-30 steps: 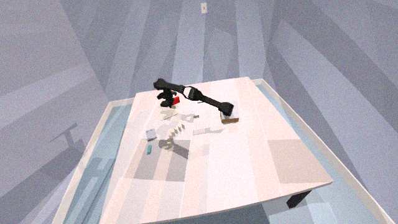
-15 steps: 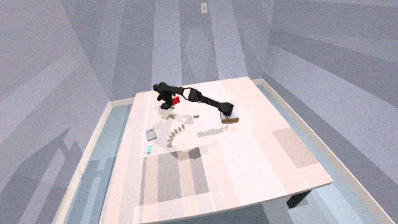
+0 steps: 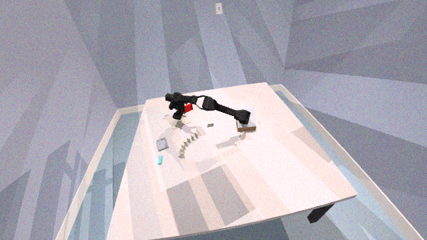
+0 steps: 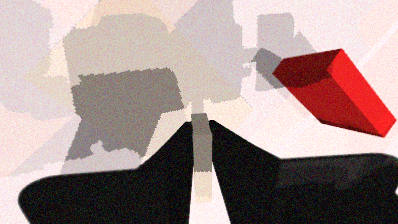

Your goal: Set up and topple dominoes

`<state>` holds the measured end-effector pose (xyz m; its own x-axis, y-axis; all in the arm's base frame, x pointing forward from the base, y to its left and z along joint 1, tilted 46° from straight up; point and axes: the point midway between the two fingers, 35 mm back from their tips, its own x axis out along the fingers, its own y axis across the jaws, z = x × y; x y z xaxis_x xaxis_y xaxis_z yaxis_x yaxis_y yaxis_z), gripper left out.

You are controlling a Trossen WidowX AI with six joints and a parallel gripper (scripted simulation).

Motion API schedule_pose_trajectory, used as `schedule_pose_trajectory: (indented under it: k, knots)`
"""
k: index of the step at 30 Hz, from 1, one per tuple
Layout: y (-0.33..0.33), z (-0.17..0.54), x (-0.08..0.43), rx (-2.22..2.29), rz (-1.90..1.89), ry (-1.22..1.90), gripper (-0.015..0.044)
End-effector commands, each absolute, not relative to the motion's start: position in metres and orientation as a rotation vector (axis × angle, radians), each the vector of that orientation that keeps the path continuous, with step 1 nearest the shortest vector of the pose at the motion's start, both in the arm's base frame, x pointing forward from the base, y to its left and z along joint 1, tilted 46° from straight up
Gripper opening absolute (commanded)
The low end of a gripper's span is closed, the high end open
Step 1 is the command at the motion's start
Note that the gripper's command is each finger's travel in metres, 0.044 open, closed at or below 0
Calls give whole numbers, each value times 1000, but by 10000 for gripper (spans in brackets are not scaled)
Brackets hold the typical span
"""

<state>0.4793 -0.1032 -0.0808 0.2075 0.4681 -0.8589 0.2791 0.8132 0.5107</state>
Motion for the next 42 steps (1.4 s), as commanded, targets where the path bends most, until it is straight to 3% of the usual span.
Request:
schedule_pose_trajectory:
  k: [1,42]
  knots:
    - [-103,-89,482,636,105,1352,30]
    - [-90,-116,496,552,-187,869,30]
